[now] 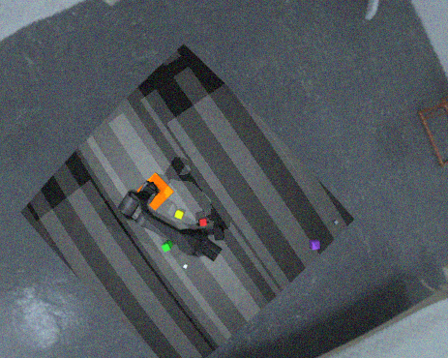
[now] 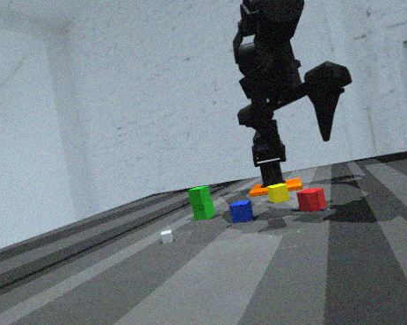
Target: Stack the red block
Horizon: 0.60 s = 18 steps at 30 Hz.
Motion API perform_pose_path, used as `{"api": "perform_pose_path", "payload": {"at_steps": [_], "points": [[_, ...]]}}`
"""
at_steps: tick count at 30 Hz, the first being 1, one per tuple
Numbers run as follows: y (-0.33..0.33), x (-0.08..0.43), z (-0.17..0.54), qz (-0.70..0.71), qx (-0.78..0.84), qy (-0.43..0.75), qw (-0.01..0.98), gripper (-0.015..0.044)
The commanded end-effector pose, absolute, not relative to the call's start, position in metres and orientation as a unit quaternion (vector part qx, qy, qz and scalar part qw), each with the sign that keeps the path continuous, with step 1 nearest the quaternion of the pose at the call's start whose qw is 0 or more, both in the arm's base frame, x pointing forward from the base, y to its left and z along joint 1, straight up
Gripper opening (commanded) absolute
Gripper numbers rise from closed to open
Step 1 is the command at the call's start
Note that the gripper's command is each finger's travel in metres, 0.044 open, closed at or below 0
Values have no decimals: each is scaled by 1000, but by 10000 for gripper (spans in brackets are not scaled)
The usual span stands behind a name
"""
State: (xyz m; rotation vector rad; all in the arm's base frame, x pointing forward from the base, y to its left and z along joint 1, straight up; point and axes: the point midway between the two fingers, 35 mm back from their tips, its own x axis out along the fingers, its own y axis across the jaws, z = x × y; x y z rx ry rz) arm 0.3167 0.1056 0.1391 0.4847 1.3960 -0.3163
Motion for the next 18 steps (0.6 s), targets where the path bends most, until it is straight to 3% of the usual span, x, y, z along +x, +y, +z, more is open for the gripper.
{"api": "perform_pose_path", "payload": {"at_steps": [1,11,18], "points": [[109,287,127,-174,187,673,694,440],[109,287,127,-174,187,673,694,440],[109,289,91,-174,187,673,694,440]]}}
